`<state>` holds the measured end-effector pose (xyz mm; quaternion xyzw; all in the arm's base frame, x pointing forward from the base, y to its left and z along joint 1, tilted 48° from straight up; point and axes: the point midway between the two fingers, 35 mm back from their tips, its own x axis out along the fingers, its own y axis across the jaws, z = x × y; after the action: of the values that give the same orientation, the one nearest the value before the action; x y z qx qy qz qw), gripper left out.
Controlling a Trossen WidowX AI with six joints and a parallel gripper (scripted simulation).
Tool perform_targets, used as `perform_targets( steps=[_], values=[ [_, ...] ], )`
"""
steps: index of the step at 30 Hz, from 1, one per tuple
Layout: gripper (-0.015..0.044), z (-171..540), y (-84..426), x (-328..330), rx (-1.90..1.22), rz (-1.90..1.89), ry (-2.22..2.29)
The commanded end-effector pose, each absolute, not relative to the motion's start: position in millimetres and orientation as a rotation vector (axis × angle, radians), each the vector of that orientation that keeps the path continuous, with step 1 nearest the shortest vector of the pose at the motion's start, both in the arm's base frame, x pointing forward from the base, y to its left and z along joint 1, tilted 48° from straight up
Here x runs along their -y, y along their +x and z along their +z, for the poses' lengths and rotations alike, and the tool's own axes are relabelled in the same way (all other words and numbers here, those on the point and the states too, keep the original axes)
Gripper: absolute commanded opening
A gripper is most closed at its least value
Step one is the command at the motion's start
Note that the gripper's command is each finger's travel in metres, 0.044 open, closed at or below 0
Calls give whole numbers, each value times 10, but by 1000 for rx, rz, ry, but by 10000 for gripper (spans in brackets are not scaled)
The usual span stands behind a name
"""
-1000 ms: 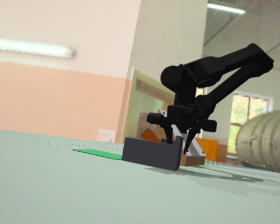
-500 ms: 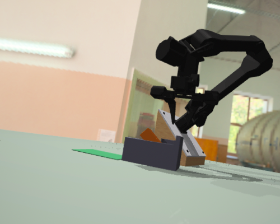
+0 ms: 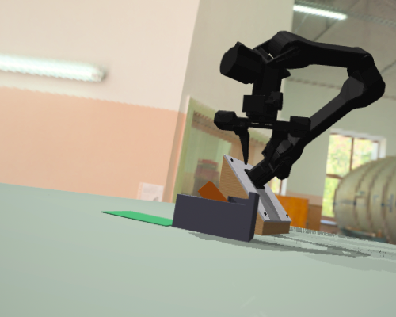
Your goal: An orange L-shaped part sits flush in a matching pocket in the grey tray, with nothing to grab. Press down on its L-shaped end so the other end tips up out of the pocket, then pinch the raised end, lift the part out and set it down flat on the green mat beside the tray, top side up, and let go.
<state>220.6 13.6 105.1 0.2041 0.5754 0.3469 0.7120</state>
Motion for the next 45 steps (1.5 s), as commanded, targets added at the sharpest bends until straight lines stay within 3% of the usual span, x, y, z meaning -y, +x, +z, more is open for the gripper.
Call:
perform_targets(
  steps=[1, 13, 17, 31, 45],
  values=[
    [180, 1047, 2205, -138, -1276, 768, 454],
    [180, 1047, 2205, -138, -1276, 768, 454],
    [280, 1002, 2245, -82, -1352, 657, 596],
    [280, 576, 2479, 368, -1697, -402, 1644],
    [280, 392, 2504, 181, -1698, -417, 1657]
  ],
)
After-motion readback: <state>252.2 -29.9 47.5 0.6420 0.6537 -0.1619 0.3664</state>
